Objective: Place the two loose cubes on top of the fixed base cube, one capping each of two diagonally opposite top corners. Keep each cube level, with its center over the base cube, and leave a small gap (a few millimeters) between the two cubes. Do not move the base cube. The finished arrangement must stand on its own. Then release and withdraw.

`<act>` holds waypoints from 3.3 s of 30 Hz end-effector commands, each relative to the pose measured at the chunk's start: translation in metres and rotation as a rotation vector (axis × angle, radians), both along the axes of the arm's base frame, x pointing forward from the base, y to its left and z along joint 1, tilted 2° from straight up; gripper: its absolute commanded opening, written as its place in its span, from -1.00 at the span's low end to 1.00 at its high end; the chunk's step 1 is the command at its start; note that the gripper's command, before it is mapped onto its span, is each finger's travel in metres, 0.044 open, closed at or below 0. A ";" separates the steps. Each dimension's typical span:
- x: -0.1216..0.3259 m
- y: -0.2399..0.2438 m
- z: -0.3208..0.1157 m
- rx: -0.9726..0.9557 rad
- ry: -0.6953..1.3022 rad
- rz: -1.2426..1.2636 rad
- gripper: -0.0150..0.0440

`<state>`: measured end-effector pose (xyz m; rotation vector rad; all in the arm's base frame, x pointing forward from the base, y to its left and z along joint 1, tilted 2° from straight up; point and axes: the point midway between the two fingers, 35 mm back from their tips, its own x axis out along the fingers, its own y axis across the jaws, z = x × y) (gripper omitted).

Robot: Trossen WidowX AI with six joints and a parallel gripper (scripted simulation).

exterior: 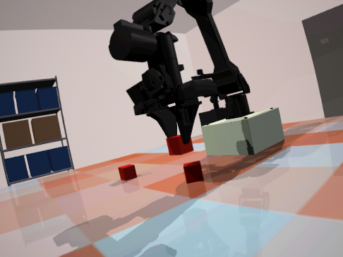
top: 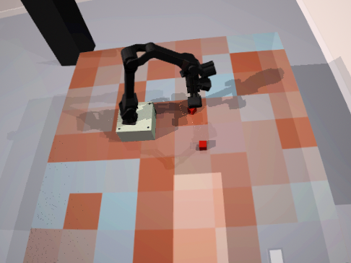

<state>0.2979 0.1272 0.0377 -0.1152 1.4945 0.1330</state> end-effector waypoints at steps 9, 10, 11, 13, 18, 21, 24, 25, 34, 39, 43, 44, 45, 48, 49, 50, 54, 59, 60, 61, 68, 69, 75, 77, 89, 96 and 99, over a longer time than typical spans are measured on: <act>0.000 0.000 -0.024 -0.005 0.003 -0.014 -0.14; 0.000 0.000 -0.024 -0.005 0.003 -0.014 -0.14; 0.000 0.000 -0.024 -0.005 0.003 -0.014 -0.14; 0.000 0.000 -0.024 -0.005 0.003 -0.014 -0.14; 0.000 0.000 -0.024 -0.005 0.003 -0.009 -0.14; 0.000 0.000 -0.025 -0.005 0.003 -0.004 -0.14; 0.000 0.000 -0.025 -0.005 0.003 -0.004 -0.14; 0.000 0.000 -0.025 -0.005 0.003 -0.004 -0.14; 0.000 0.000 -0.025 -0.005 0.003 -0.004 0.04; 0.000 0.000 -0.025 -0.005 0.003 -0.004 0.20; 0.000 0.000 -0.020 -0.003 0.005 -0.006 0.20; -0.001 0.000 -0.017 -0.002 0.006 -0.007 0.20; -0.001 0.000 -0.016 -0.002 0.006 -0.007 0.20; -0.001 0.000 -0.011 -0.002 0.006 -0.007 0.20; -0.001 0.000 -0.010 -0.002 0.006 -0.007 0.20; -0.001 0.000 -0.008 -0.002 0.006 -0.007 0.20; -0.002 0.000 -0.001 -0.002 0.006 -0.007 0.20; -0.002 0.000 0.005 -0.002 0.006 -0.007 0.20; -0.002 0.000 0.005 -0.002 0.006 -0.007 0.20; -0.002 0.000 0.005 -0.002 0.006 -0.007 0.20; 0.013 -0.026 0.009 -0.020 0.006 0.204 0.41; 0.015 -0.030 0.011 -0.023 0.005 0.243 0.41; 0.029 -0.060 0.018 -0.041 0.001 0.473 0.41; 0.033 -0.071 0.021 -0.047 -0.001 0.549 0.41; 0.047 -0.136 0.037 -0.085 -0.007 1.009 0.41; 0.049 -0.176 0.046 -0.108 -0.009 1.278 0.41; 0.049 -0.194 0.050 -0.118 -0.009 1.393 0.41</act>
